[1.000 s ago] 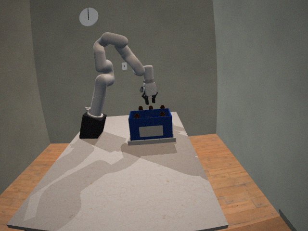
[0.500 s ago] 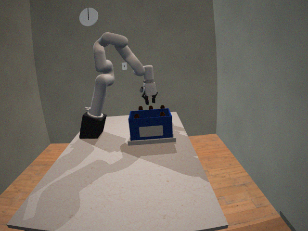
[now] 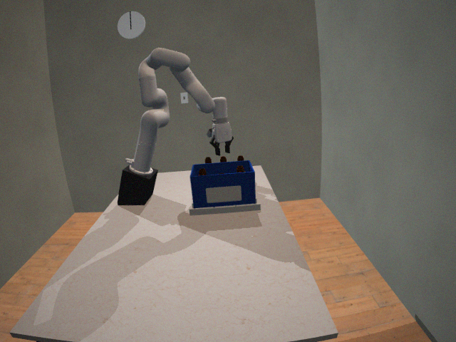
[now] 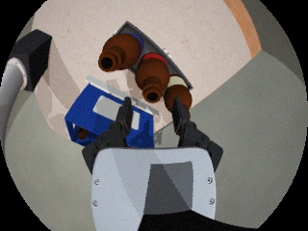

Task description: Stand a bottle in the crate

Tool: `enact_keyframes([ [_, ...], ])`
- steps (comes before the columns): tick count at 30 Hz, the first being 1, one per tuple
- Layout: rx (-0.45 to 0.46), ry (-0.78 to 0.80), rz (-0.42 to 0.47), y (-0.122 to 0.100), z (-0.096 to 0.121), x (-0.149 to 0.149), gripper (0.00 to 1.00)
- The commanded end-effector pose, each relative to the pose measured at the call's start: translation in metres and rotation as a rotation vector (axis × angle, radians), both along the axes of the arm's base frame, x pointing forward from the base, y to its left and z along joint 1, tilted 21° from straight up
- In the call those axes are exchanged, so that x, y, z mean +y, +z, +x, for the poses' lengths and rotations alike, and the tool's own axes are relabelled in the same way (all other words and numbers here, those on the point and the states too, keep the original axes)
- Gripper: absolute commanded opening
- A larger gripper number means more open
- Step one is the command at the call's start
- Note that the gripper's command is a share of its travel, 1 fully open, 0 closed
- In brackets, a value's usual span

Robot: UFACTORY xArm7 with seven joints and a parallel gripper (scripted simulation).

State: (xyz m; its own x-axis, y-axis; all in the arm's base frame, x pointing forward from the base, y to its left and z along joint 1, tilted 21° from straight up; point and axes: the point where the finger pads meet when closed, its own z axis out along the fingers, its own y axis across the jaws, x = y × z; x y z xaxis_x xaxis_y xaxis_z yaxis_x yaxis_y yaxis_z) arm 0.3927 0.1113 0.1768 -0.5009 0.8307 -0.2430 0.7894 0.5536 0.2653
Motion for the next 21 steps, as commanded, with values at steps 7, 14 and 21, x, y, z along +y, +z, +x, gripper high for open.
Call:
enact_keyframes([
  [7, -0.004, 0.001, 0.001, -0.005, 0.003, 0.000, 0.65],
  [14, -0.004, 0.001, 0.001, -0.012, 0.006, 0.000, 0.65],
  [21, -0.004, 0.001, 0.001, -0.018, 0.008, -0.001, 0.65],
])
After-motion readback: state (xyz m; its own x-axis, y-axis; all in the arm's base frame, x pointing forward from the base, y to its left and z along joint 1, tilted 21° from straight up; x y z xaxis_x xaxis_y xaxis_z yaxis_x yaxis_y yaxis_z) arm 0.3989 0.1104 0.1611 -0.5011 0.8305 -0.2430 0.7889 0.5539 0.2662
